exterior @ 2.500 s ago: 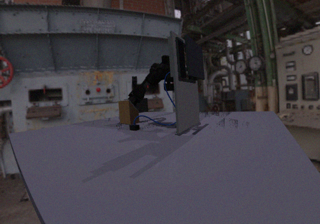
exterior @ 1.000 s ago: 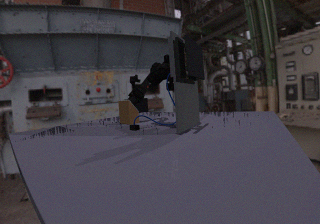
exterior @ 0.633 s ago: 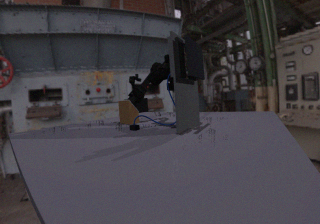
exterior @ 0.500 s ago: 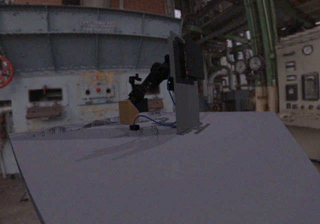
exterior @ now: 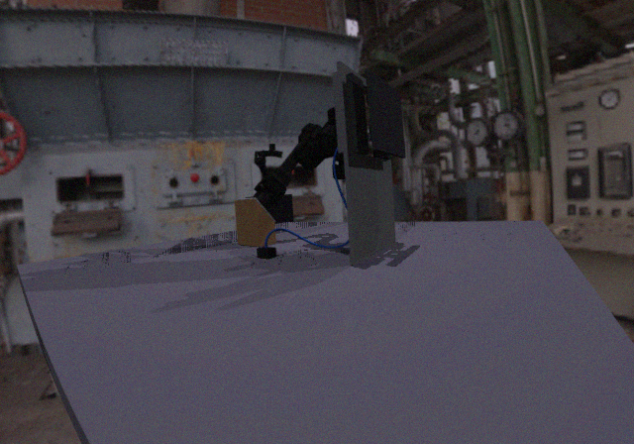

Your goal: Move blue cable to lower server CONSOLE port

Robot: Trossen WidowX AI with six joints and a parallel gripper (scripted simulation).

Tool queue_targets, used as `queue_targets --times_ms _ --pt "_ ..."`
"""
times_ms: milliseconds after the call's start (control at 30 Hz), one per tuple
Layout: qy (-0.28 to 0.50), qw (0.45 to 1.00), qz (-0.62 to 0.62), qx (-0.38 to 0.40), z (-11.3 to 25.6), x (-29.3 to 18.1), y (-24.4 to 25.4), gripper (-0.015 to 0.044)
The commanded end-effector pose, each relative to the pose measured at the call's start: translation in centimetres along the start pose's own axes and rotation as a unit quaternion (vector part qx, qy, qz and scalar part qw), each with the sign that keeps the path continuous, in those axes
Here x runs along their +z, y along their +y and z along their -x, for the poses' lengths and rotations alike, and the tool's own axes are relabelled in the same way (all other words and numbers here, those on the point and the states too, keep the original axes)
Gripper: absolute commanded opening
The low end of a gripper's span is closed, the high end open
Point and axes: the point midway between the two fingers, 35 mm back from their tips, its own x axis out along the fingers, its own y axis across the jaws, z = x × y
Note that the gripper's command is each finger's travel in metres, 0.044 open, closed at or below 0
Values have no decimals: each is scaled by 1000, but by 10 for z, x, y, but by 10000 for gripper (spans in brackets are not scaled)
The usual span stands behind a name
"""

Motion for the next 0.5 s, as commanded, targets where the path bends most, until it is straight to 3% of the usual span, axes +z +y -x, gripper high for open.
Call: queue_targets --times_ms 0,467 --pt "2 1000 -3 -3 -2 0 -1 0" --pt "2 1000 -3 -3 -6 2 -1 0"
